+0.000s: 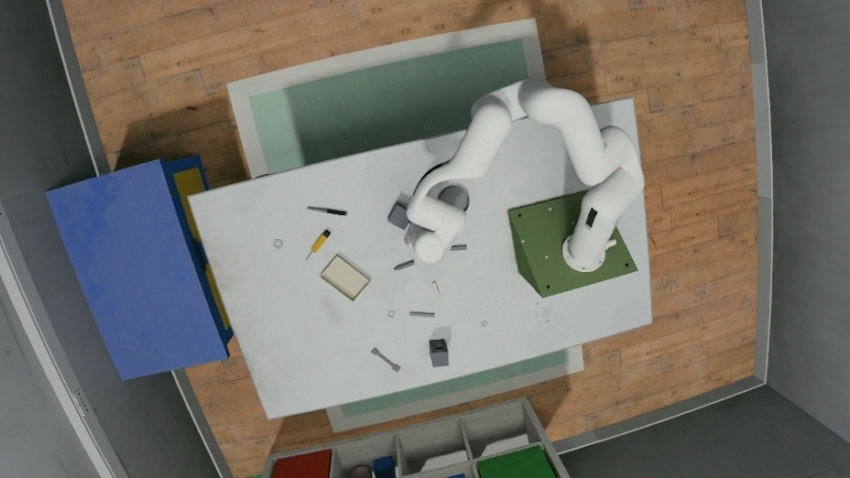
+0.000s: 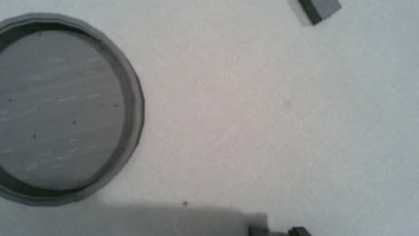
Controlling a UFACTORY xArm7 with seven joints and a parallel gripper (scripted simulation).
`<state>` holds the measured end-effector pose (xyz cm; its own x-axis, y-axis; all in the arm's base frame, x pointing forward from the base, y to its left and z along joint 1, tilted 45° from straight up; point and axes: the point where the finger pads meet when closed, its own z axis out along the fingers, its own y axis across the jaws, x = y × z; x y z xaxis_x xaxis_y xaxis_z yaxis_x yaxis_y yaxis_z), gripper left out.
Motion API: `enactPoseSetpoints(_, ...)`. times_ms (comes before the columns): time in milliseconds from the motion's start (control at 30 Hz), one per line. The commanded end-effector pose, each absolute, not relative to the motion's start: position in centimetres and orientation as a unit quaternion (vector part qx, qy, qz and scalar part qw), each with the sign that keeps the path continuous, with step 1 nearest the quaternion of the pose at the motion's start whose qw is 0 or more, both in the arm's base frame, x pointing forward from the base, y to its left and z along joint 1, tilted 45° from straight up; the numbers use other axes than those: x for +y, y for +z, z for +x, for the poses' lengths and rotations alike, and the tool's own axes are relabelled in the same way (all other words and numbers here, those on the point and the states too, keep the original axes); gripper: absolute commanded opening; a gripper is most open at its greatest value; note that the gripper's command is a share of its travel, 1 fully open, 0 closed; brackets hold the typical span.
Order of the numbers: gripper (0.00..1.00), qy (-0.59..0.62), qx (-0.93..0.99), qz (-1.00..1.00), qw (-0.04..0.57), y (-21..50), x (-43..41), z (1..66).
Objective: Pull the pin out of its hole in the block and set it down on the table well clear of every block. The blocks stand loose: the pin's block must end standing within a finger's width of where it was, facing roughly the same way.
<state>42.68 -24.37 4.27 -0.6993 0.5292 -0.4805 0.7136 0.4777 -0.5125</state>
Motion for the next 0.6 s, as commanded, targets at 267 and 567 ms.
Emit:
enactPoseSetpoints(267, 0.0, -0.356, 0.851, 0.364, 0.131, 4.3, -24.09, 42.75)
enactPoseSetpoints(567, 0.0, -0.356, 0.851, 0.365, 0.13, 4.16, -23.98, 42.55)
